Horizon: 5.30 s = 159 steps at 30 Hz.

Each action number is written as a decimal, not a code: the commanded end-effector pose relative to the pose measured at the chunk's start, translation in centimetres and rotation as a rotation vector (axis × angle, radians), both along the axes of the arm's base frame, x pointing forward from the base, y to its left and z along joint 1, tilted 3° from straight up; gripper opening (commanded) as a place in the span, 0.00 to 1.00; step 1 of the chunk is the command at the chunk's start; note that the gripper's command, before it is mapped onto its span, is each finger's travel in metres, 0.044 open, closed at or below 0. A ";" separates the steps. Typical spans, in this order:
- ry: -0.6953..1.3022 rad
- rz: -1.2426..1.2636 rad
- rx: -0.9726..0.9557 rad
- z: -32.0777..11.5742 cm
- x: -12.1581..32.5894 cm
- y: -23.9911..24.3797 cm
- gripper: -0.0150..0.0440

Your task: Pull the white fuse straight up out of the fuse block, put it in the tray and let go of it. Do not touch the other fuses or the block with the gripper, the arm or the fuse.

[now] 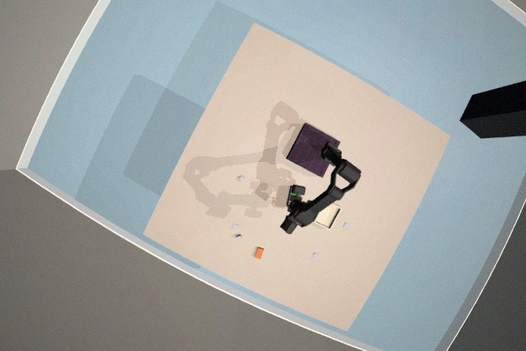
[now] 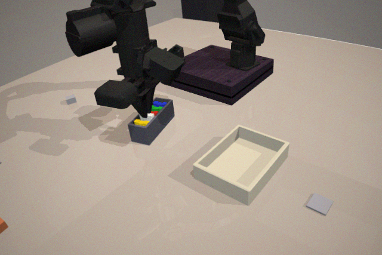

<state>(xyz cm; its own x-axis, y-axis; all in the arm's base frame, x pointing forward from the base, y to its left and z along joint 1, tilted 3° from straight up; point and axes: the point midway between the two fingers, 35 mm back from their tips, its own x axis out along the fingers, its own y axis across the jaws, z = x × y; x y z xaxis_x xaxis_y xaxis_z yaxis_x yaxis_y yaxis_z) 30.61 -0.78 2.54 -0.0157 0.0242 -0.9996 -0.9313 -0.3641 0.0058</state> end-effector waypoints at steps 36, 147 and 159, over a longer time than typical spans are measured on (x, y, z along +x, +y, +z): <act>-0.004 0.001 0.003 2.1 0.2 0.0 0.25; -0.001 0.002 0.020 3.7 -3.5 20.5 0.25; -0.001 0.002 0.020 2.3 -3.5 20.5 0.25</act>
<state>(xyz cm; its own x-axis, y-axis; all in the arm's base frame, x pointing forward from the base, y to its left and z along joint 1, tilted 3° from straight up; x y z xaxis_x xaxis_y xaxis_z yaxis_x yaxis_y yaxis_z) 27.25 19.76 5.23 -0.0099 0.0439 -0.9990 -0.9294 -0.3691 -0.0070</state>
